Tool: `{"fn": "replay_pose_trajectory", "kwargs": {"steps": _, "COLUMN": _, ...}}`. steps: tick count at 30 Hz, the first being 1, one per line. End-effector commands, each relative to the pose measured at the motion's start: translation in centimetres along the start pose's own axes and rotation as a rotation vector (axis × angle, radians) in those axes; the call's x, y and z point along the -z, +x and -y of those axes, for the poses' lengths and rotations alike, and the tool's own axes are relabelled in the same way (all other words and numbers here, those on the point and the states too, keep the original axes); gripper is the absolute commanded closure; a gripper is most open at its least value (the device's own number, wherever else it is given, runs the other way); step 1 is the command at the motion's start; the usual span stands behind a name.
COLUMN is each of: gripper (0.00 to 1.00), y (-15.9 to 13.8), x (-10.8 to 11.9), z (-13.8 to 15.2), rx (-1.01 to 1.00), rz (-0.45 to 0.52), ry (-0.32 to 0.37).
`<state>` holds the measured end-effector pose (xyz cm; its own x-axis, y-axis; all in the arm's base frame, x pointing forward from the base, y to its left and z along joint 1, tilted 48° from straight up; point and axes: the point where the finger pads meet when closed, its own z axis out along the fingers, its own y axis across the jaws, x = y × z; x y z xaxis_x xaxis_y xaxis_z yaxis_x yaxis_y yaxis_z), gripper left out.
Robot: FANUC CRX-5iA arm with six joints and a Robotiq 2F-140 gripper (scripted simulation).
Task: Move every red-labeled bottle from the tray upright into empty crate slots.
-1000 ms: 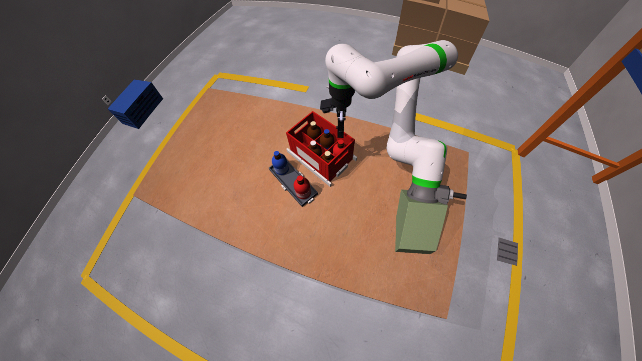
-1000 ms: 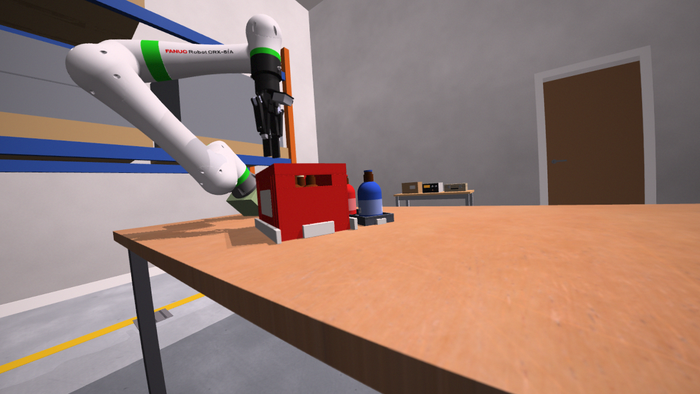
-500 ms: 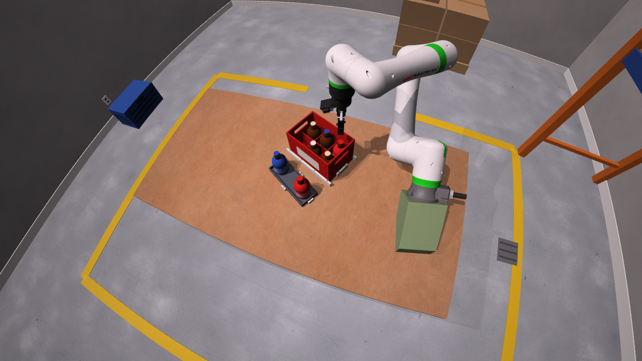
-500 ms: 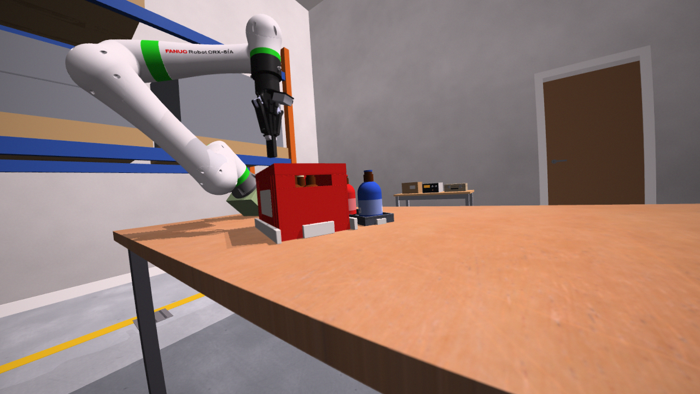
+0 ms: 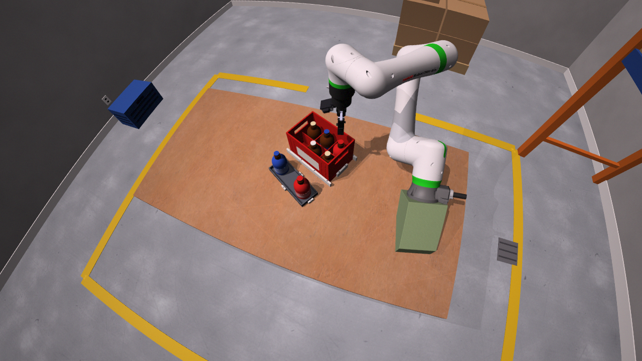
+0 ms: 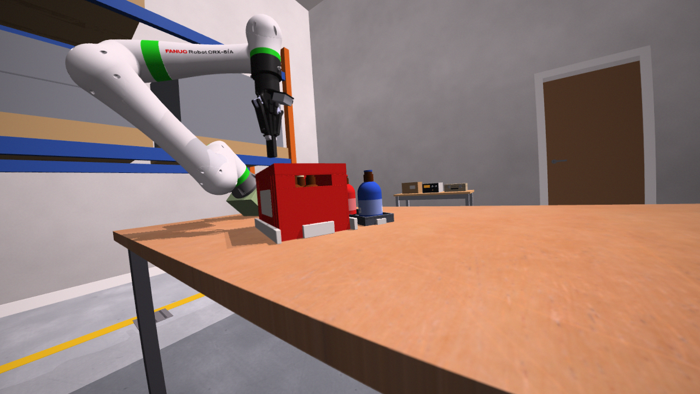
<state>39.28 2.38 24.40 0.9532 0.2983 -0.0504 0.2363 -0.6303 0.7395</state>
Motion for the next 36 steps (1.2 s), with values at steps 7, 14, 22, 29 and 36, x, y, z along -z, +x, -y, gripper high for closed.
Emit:
{"fn": "replay_pose_trajectory", "kwargs": {"steps": 7, "gripper": 0.9, "y": 2.9, "x": 0.8, "z": 2.5, "rx": 0.0, "rz": -0.002, "ry": -0.001}}
{"fn": "replay_pose_trajectory", "kwargs": {"steps": 14, "gripper": 0.9, "y": 7.5, "x": 1.5, "z": 7.2, "rx": 0.001, "rz": -0.003, "ry": -0.001}}
{"fn": "replay_pose_trajectory", "kwargs": {"steps": 22, "gripper": 0.9, "y": 12.0, "x": 1.4, "z": 12.7, "rx": 0.0, "rz": -0.003, "ry": -0.001}}
{"fn": "replay_pose_trajectory", "kwargs": {"steps": 29, "gripper": 0.9, "y": 15.2, "x": 0.6, "z": 17.5, "rx": 0.0, "rz": -0.002, "ry": -0.001}}
{"fn": "replay_pose_trajectory", "kwargs": {"steps": 36, "gripper": 0.56, "y": 16.7, "x": 0.0, "z": 20.0, "rx": 0.0, "rz": -0.001, "ry": 0.0}}
